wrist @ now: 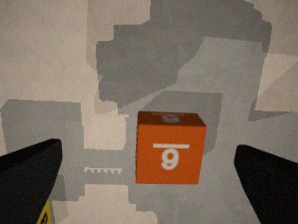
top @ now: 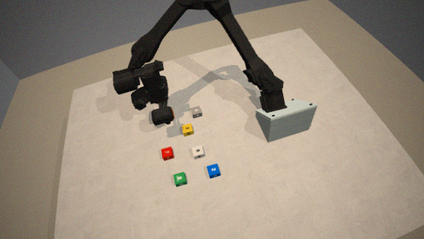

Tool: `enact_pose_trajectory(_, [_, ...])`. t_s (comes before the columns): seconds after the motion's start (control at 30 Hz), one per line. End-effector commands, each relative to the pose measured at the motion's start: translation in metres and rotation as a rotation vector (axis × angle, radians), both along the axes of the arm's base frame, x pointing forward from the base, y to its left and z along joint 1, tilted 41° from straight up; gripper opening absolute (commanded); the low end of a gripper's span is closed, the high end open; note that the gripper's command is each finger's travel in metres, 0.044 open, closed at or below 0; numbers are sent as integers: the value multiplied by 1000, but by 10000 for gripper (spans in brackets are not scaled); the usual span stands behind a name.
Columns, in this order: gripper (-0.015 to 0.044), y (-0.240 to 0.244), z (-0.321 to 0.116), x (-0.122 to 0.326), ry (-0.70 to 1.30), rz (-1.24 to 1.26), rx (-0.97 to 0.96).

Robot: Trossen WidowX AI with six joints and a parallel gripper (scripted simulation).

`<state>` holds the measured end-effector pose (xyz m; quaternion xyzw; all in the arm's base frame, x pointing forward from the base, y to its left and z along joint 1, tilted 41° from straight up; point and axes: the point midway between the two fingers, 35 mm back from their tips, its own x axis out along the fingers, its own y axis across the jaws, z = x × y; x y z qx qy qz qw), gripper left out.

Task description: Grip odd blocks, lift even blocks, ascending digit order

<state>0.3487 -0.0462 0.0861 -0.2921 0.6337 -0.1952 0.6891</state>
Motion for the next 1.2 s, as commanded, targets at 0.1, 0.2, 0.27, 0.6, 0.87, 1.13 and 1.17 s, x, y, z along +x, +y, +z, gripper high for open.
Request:
enact_pose_trajectory(0.1, [400, -7, -8, 1, 2, 4, -4])
enact_pose_trajectory(0.2, [400, -9, -10, 1, 2, 4, -4])
enact_pose_trajectory(0.27, [374, -9, -11, 1, 2, 4, -4])
enact_pose_trajectory(0.6, [120, -9, -11, 1, 2, 4, -4])
enact_pose_trajectory(0.87, [120, -9, -11, 1, 2, 4, -4])
enact_pose_trajectory(1.13, [120, -9, -11, 1, 2, 4, -4])
enact_pose_trajectory(1.17, [120, -9, -11, 1, 2, 4, -4])
